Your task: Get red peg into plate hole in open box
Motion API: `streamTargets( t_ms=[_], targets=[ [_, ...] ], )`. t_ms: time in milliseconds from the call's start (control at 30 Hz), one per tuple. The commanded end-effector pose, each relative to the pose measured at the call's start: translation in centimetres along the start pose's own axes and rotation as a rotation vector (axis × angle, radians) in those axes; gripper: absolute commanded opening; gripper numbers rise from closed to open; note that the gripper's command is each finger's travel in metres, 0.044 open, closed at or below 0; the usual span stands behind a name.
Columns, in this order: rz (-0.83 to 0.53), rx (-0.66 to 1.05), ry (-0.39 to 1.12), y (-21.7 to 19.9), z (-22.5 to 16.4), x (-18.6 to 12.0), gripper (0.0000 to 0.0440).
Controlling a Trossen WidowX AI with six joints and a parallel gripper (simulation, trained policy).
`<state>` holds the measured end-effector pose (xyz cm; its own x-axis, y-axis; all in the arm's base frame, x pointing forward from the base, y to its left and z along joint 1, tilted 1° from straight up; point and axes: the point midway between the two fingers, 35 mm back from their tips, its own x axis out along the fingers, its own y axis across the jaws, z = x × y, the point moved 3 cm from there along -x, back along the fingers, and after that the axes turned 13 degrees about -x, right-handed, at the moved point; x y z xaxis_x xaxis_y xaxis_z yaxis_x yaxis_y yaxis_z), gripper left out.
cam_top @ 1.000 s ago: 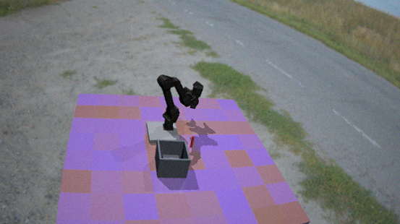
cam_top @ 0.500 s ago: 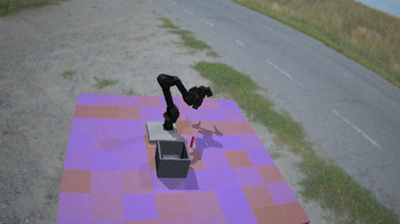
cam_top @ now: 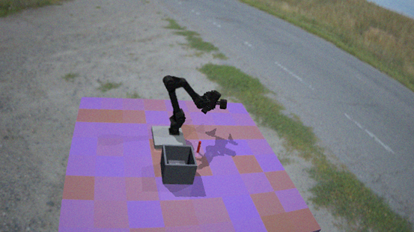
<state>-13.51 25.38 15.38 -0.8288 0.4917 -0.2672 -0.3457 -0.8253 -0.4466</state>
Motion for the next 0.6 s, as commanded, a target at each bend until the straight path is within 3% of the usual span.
streamTargets(
  t_ms=[0, 567],
  targets=[
    [-0.035, 0.090, 0.045, -0.9, -0.7, -0.3, 0.0440],
    [-0.255, 0.598, 0.256, -5.1, -4.7, -3.5, 0.0440]
  ],
)
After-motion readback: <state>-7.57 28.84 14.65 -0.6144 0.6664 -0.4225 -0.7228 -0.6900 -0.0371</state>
